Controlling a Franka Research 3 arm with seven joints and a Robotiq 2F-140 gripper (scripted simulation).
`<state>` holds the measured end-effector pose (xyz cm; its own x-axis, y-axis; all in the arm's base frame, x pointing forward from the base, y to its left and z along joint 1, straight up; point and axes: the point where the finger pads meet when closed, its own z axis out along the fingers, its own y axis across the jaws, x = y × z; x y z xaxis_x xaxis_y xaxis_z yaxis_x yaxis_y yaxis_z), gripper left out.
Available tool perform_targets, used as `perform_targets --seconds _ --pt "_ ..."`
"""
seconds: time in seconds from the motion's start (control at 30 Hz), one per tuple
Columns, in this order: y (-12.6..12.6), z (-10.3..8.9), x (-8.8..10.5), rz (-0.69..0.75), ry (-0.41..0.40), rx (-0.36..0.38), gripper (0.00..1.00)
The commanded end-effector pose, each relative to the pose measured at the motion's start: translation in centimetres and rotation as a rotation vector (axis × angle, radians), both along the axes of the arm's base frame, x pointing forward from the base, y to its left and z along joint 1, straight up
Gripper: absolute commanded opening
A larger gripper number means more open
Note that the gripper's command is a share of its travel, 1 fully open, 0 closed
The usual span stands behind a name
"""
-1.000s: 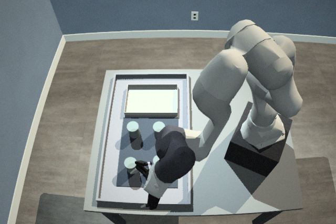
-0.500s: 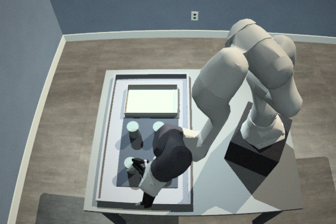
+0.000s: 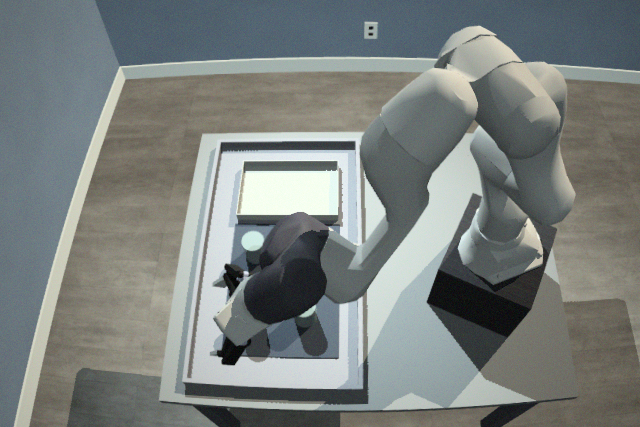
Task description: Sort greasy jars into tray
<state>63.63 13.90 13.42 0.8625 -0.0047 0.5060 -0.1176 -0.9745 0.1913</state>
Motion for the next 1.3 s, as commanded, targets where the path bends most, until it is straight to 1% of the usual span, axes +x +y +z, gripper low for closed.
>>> perform_targets --seconds 0.0,0.17,0.37,0.43,0.57,0.93,1.0,1.27 --pt "-2.6 1.3 0.6 -0.061 0.021 -0.033 1.00" --pt "-5.2 3.7 1.6 -0.152 0.024 -0.032 1.00" --pt "-8.0 6.5 2.2 -0.255 0.036 -0.021 1.00" --pt "-8.0 6.5 2.2 -0.255 0.036 -0.021 1.00" --pt "-9.7 8.3 2.3 -0.321 0.050 -0.009 1.00" --pt "-13.3 12.9 1.4 -0.480 0.105 0.047 1.00" --pt "-13.3 12.9 1.4 -0.480 0.105 0.047 1.00" --pt "-14.9 16.1 0.0 -0.573 0.159 0.106 1.00"
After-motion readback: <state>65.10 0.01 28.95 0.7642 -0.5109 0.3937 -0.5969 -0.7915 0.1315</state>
